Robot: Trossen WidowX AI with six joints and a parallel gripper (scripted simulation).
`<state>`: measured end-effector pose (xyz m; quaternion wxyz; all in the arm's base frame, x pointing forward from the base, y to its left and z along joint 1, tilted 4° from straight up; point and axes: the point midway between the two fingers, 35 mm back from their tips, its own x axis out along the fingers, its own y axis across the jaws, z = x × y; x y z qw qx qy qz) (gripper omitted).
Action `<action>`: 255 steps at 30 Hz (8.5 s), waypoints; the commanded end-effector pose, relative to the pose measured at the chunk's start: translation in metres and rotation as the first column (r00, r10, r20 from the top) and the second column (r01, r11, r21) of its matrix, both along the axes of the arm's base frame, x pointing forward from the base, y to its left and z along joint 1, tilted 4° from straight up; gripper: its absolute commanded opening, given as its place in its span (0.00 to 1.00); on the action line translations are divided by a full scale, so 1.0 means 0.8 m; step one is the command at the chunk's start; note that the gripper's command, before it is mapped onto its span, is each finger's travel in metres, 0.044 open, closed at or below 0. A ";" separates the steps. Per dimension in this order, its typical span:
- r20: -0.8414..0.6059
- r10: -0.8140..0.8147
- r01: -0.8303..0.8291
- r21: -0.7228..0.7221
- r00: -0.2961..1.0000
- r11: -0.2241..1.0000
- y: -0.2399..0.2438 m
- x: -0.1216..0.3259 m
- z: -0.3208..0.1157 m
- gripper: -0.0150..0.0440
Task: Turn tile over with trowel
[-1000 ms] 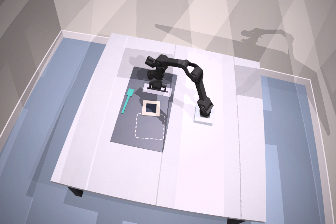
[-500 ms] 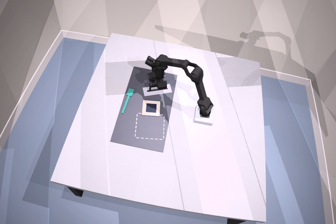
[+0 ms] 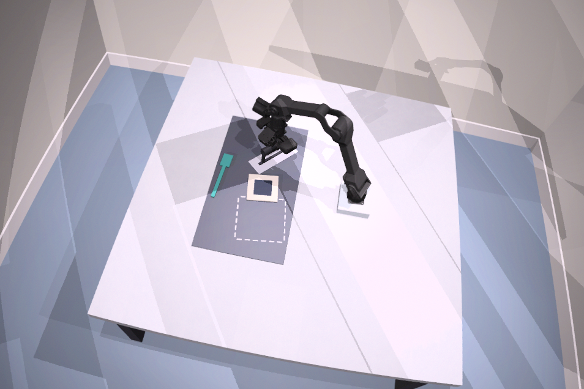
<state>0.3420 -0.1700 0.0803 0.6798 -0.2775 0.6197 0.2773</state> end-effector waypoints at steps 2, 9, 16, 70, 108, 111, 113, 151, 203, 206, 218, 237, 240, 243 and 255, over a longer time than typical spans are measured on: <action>0.004 0.143 -0.143 -0.012 0.990 0.990 0.000 0.000 -0.001 0.47; 0.006 0.241 -0.241 -0.021 0.970 0.970 0.000 0.000 -0.001 0.47; 0.006 0.241 -0.241 -0.021 0.970 0.970 0.000 0.000 -0.001 0.71; 0.005 0.201 -0.201 -0.017 0.980 0.979 -0.001 0.000 0.010 0.71; 0.006 0.259 -0.258 -0.022 0.966 0.966 0.000 0.001 -0.001 0.47; 0.006 0.343 -0.343 -0.030 0.939 0.939 0.000 0.001 -0.001 0.47; 0.007 0.399 -0.398 -0.035 0.917 0.917 0.000 0.001 -0.001 0.47; -0.002 0.745 -0.743 -0.070 0.668 0.666 0.000 0.001 -0.001 0.71; 0.256 -0.196 0.188 0.057 0.947 0.980 -0.008 -0.007 0.044 0.76; 0.272 -0.292 0.276 0.097 0.917 0.956 -0.009 -0.008 0.042 0.76; 0.281 -0.636 0.570 0.286 0.719 0.770 -0.012 -0.011 0.035 0.76; 0.085 -0.963 0.781 0.569 0.256 0.258 -0.006 -0.024 0.024 0.76; 0.031 -0.983 0.782 0.601 0.182 0.164 -0.004 -0.026 0.022 0.76; -0.030 -0.994 0.776 0.627 0.108 0.066 -0.002 -0.029 0.020 0.76; -0.303 -0.941 0.679 0.661 -0.149 -0.321 0.007 -0.041 0.013 0.76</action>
